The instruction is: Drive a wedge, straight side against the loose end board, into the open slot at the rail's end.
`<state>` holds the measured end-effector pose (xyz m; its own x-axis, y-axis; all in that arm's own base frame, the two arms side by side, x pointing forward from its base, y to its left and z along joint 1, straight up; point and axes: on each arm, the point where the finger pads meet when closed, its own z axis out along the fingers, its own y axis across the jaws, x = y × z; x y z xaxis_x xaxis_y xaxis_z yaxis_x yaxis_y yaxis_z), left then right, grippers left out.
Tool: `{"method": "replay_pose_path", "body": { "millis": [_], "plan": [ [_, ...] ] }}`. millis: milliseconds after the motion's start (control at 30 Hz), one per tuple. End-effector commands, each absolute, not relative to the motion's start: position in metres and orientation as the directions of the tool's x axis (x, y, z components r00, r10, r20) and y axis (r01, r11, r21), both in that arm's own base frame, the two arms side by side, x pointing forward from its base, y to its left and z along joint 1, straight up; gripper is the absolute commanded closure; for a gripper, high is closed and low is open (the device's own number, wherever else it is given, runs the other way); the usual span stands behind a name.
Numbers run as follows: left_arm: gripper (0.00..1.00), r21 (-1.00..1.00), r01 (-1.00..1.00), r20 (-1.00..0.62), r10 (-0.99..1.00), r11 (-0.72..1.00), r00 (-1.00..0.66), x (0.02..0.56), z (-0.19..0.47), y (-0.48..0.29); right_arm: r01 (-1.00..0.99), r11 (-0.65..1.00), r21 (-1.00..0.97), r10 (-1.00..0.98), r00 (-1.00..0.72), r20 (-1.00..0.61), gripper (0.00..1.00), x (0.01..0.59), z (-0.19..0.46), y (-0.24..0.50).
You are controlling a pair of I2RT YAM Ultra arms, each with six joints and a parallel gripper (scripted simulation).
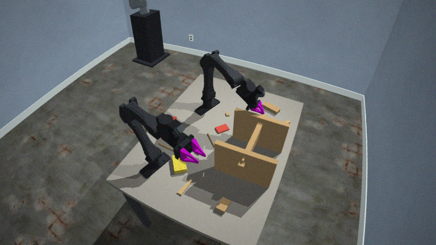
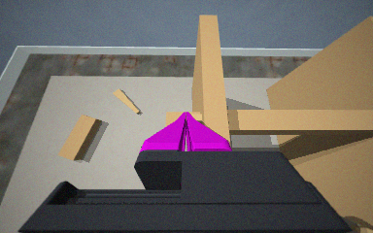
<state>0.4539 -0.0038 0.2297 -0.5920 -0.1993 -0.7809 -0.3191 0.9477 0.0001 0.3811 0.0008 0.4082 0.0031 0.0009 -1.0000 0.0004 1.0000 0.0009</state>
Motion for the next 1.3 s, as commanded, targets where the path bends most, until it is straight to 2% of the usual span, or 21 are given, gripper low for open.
{"method": "replay_pose_path", "body": {
  "millis": [0,733,767,1100,1267],
  "plan": [
    [1.0,-0.004,-0.328,-0.803,-0.198,0.945,-0.563,0.453,0.239,0.001,-0.004,1.0,-0.004,-0.003,0.03,-1.0,0.59,0.379,0.424,0.004],
    [1.0,0.003,-0.325,-0.792,-0.197,0.946,-0.578,0.454,0.225,-0.001,-0.004,1.0,-0.004,-0.003,0.03,-1.0,0.59,0.379,0.424,0.004],
    [1.0,0.037,-0.318,-0.739,-0.188,0.948,-0.647,0.449,0.194,0.0,-0.004,1.0,-0.004,-0.003,0.03,-1.0,0.59,0.379,0.424,0.004],
    [1.0,0.1,-0.295,-0.604,-0.178,0.95,-0.777,0.423,0.144,0.003,-0.004,1.0,-0.004,-0.003,0.03,-1.0,0.59,0.379,0.424,0.004],
    [1.0,0.103,-0.291,-0.589,-0.177,0.951,-0.788,0.417,0.138,0.002,-0.004,1.0,-0.004,-0.003,0.03,-1.0,0.59,0.379,0.424,0.004]
  ]
}}
